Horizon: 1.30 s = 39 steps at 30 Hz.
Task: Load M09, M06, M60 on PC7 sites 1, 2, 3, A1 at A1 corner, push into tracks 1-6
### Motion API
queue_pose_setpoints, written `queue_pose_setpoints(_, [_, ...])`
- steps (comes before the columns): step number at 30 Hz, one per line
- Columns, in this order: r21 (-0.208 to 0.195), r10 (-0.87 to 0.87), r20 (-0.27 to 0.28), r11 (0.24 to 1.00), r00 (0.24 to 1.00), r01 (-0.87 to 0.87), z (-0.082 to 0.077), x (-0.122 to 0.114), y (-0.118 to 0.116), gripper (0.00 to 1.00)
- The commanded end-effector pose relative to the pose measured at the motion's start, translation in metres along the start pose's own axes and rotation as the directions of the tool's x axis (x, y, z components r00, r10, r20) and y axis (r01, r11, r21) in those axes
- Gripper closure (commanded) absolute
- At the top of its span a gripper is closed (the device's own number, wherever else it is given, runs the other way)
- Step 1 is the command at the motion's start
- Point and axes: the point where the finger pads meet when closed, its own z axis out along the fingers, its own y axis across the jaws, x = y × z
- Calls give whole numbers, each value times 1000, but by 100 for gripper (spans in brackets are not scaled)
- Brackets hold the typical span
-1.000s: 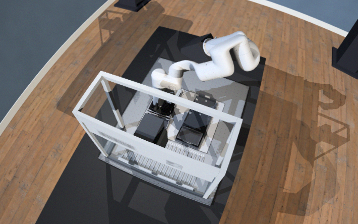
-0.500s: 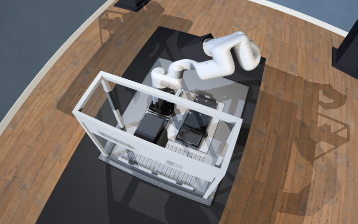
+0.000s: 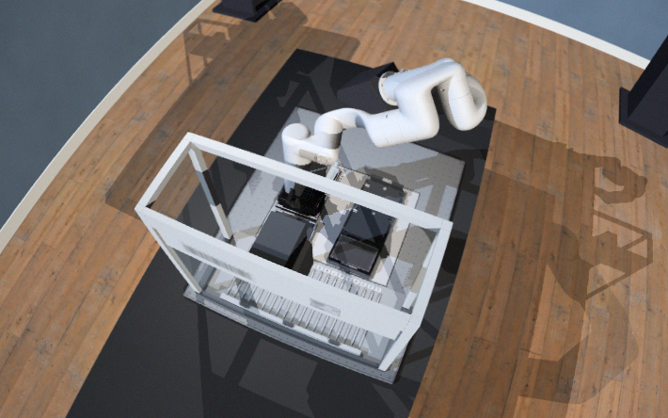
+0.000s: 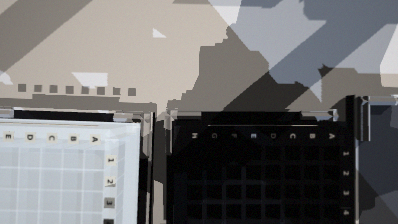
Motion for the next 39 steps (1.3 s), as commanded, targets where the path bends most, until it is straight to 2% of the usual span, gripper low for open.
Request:
queue_pose_setpoints(1, [-4,0,4,1000,1000,0,-5,-2,1,100])
queue_pose_setpoints(9, [-4,0,4,1000,1000,0,-5,-2,1,100])
queue_pose_setpoints(39, [-4,0,4,1000,1000,0,-50,-1,1,100])
